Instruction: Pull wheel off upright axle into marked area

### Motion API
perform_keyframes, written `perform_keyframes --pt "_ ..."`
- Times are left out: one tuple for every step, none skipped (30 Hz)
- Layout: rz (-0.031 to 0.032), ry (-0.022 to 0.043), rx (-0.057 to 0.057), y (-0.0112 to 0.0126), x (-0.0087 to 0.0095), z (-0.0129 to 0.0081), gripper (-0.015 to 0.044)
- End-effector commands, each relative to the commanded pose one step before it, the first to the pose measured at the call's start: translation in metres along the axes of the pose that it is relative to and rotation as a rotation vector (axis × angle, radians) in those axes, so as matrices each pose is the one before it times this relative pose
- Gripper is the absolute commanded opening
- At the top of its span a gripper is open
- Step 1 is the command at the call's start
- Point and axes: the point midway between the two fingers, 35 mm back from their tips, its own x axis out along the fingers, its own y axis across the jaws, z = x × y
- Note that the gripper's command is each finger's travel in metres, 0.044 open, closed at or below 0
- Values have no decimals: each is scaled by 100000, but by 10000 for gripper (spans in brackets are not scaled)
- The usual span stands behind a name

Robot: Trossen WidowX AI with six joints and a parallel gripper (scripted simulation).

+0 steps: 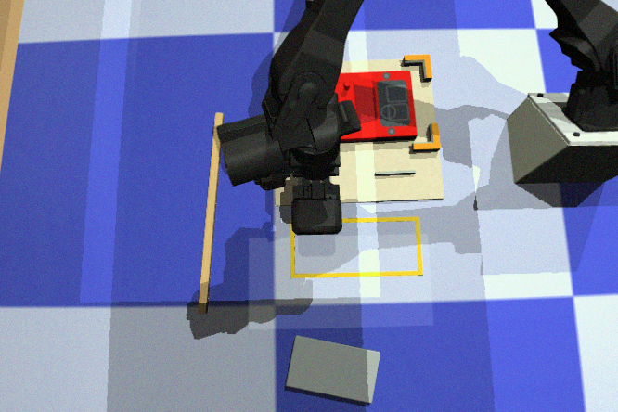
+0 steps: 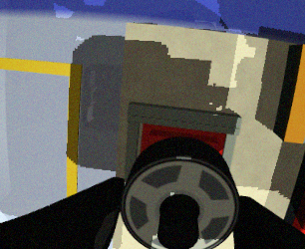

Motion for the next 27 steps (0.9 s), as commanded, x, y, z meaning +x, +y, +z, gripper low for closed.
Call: perform_keyframes --pt "-5 130 150 -33 -5 -23 148" --pt "0 0 0 0 0 0 142" --pt "0 -1 -1 0 -5 0 115" --pt "0 -1 -1 0 -11 1 89" --pt "0 -2 -2 1 -16 1 63" --pt "0 -3 -2 1 -22 1 37" --pt "0 -3 -3 1 -27 2 10" --pt "0 -4 -3 1 -31 2 0" --pt "0 -4 -3 1 -33 2 0" --pt "0 -4 -3 1 -33 2 0" --pt "0 -4 -3 1 -33 2 0" --pt "0 -4 -3 1 -33 2 0" --pt "0 -4 -3 1 -33 2 0" --pt "0 -4 -3 1 -33 2 0" --pt "0 -4 -3 1 -33 2 0" --pt "0 -4 -3 1 -33 2 0" --pt "0 -4 -3 1 -33 2 0" --pt "0 -4 -3 1 -33 2 0" --pt "0 -4 -3 1 -33 2 0" --pt "0 -4 -3 1 -33 2 0" --pt "0 -4 -3 1 -33 2 0" --pt "0 -4 -3 1 -33 1 0" --pt "0 -4 -3 1 -33 1 0" --pt "0 -4 -3 1 -33 1 0" --pt "-1 -4 -3 1 -33 1 0" --pt "-1 -4 -3 1 -33 1 0" --pt "-1 -4 -3 1 -33 1 0"
